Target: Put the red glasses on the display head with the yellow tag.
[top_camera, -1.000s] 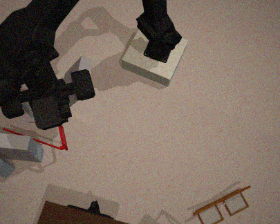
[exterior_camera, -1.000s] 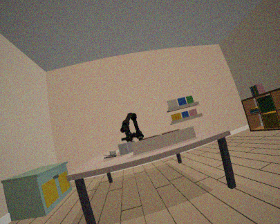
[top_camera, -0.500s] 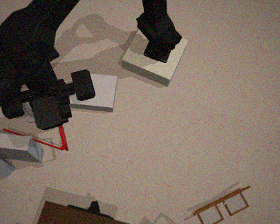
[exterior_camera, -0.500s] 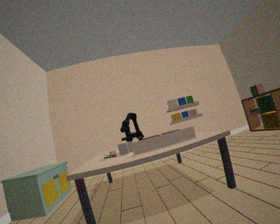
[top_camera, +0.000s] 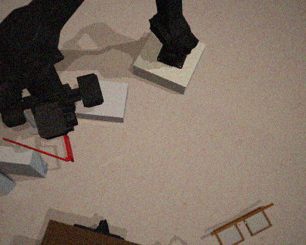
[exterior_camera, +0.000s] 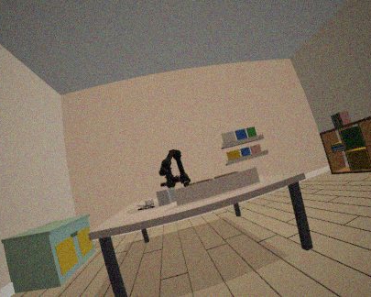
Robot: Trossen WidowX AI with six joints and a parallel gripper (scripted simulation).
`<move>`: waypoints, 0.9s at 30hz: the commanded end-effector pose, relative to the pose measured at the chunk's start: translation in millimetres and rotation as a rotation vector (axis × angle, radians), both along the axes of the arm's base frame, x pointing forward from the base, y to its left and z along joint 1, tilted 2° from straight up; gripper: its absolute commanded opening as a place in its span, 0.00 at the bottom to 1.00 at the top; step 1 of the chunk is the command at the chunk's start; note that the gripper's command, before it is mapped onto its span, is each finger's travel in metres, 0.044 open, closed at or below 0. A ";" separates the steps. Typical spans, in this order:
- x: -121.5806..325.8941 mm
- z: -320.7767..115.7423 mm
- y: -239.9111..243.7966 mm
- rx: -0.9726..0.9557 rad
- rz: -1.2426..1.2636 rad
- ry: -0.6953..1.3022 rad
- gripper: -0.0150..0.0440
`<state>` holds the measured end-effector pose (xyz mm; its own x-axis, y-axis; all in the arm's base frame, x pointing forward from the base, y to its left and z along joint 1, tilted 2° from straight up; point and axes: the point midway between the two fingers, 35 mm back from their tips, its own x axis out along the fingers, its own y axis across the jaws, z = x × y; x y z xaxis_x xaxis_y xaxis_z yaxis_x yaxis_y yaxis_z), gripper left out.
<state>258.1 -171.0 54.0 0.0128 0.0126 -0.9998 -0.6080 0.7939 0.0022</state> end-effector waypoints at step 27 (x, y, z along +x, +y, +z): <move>-30.3 58.5 -24.2 0.005 -0.411 0.005 0.25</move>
<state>237.5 -189.4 112.5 0.0147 0.0104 -0.9998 -0.3764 0.9264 0.0041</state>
